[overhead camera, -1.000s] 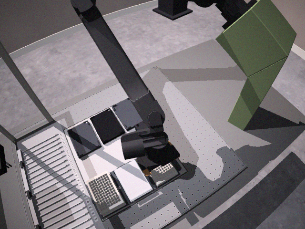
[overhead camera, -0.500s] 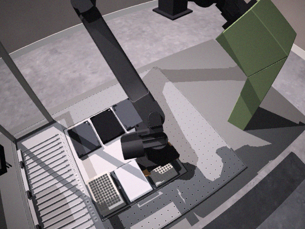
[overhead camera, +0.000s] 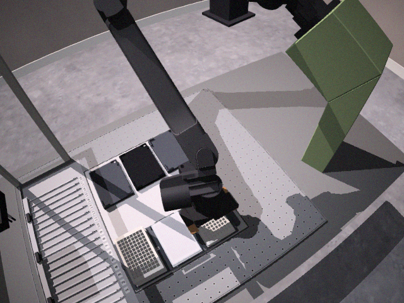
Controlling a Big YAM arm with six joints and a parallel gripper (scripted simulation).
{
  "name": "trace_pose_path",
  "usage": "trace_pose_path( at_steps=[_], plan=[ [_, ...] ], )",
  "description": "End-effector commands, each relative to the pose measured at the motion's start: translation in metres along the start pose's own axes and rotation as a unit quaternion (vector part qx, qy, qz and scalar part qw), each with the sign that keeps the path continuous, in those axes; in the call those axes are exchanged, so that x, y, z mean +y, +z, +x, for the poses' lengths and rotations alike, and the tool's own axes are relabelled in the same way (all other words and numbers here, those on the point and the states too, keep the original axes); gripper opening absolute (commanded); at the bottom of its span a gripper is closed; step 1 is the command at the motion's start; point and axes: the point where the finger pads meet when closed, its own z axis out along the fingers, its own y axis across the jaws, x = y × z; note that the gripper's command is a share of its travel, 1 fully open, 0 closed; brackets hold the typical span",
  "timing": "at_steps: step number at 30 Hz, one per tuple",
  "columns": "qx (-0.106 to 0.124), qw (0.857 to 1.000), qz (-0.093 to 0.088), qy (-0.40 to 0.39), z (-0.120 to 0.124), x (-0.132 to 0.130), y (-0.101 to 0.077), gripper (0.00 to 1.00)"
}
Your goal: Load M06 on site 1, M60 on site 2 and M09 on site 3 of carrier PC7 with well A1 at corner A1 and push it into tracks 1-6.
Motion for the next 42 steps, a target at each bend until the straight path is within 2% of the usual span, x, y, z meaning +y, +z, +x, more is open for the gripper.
trace_pose_path(
  at_steps=[1,8,9,15,17,32,36,37,39,40,42],
  plan=[
    [0.001,1.000,-0.004,-0.003,0.002,0.002,-0.005,0.94],
    [0.001,1.000,-0.004,-0.003,0.002,0.002,-0.005,0.94],
    [0.004,1.000,-0.011,-0.006,0.004,0.006,-0.019,0.94],
    [0.003,1.000,-0.011,-0.005,0.004,0.005,-0.039,0.94],
    [0.003,1.000,-0.011,-0.005,0.004,0.005,-0.039,0.94],
    [0.003,1.000,-0.013,-0.003,0.003,0.006,-0.088,0.94],
    [0.003,1.000,-0.013,-0.003,0.003,0.006,-0.095,0.94],
    [0.001,1.000,-0.006,-0.001,0.001,0.003,-0.084,0.94],
    [0.001,1.000,-0.006,-0.001,0.001,0.003,-0.084,0.94],
    [0.002,1.000,-0.019,-0.021,0.002,0.003,-0.096,0.80],
    [0.001,0.998,-0.019,-0.054,0.001,-0.010,-0.100,0.80]
  ],
)
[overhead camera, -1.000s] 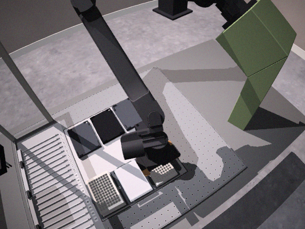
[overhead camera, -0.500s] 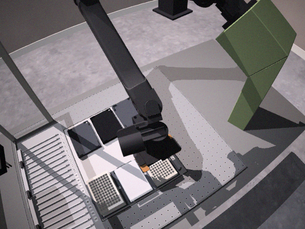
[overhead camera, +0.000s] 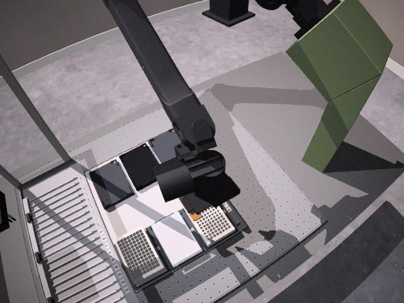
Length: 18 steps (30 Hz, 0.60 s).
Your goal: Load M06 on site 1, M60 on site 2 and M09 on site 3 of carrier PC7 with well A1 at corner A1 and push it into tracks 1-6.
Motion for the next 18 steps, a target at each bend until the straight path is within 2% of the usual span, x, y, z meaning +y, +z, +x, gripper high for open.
trace_pose_path(
  at_steps=[1,6,9,13,16,18],
  plan=[
    [0.002,0.998,-0.016,-0.058,0.003,-0.014,-0.024,0.80],
    [0.002,0.989,-0.010,-0.151,0.009,-0.056,-0.029,0.80],
    [0.002,0.986,-0.010,-0.167,0.009,-0.062,-0.031,0.80],
    [0.002,0.972,-0.007,-0.236,0.010,-0.091,-0.038,0.80],
    [0.002,0.959,-0.008,-0.283,0.010,-0.093,-0.039,0.80],
    [0.000,0.952,-0.014,-0.306,0.009,-0.083,-0.039,0.80]
  ],
)
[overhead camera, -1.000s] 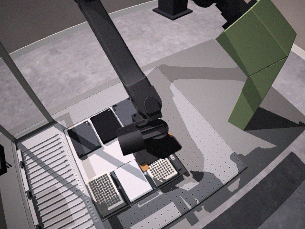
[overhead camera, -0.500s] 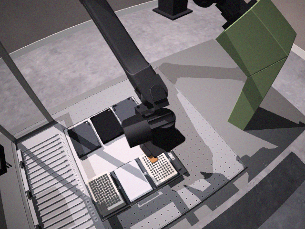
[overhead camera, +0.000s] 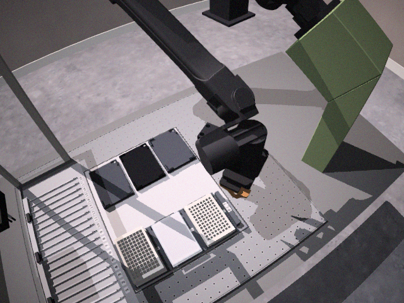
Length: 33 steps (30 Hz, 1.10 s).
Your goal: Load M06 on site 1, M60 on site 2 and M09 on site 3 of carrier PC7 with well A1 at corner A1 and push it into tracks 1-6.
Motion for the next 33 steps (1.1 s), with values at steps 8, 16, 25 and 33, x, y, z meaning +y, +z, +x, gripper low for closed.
trace_pose_path(
  at_steps=[8,16,25,33],
  plan=[
    [-0.007,0.986,-0.012,-0.167,-0.0001,0.0097,-0.0073,0.80],
    [-0.009,0.955,-0.011,-0.296,-0.0001,0.0099,-0.0074,0.80],
    [-0.010,0.914,-0.010,-0.406,0.0000,0.0100,-0.0075,0.80],
    [-0.011,0.858,-0.009,-0.514,0.0001,0.0101,-0.0075,0.80]
  ],
)
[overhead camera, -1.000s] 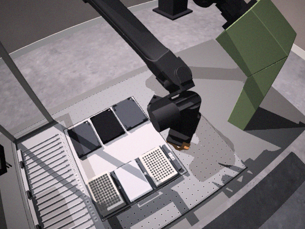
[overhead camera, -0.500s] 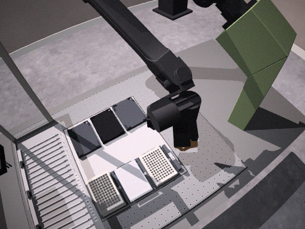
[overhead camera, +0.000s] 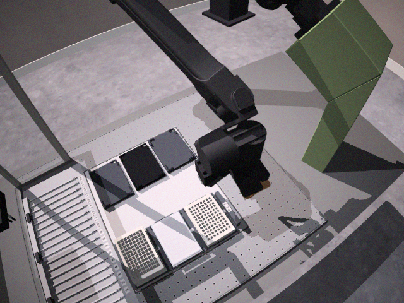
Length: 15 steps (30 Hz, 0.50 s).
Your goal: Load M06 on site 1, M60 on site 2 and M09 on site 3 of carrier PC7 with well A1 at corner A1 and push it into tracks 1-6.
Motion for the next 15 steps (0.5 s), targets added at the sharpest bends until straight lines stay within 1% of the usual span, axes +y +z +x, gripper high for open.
trace_pose_path(
  at_steps=[1,2,3,5,6,7,9,15],
  plan=[
    [-0.013,0.998,-0.003,-0.064,-0.006,0.006,-0.008,0.80],
    [-0.013,0.998,-0.003,-0.064,-0.006,0.005,-0.008,0.80],
    [-0.006,0.998,-0.002,-0.059,-0.002,0.002,-0.004,0.80],
    [-0.006,0.998,-0.002,-0.059,-0.002,0.002,-0.005,0.80],
    [0.000,0.998,0.001,-0.057,-0.001,0.001,0.007,0.80],
    [0.000,0.998,0.000,-0.057,-0.001,0.001,0.009,0.80],
    [0.000,0.998,0.000,-0.057,-0.001,0.001,0.009,0.80],
    [0.000,0.998,0.000,-0.057,0.000,0.001,0.025,0.80]
  ],
)
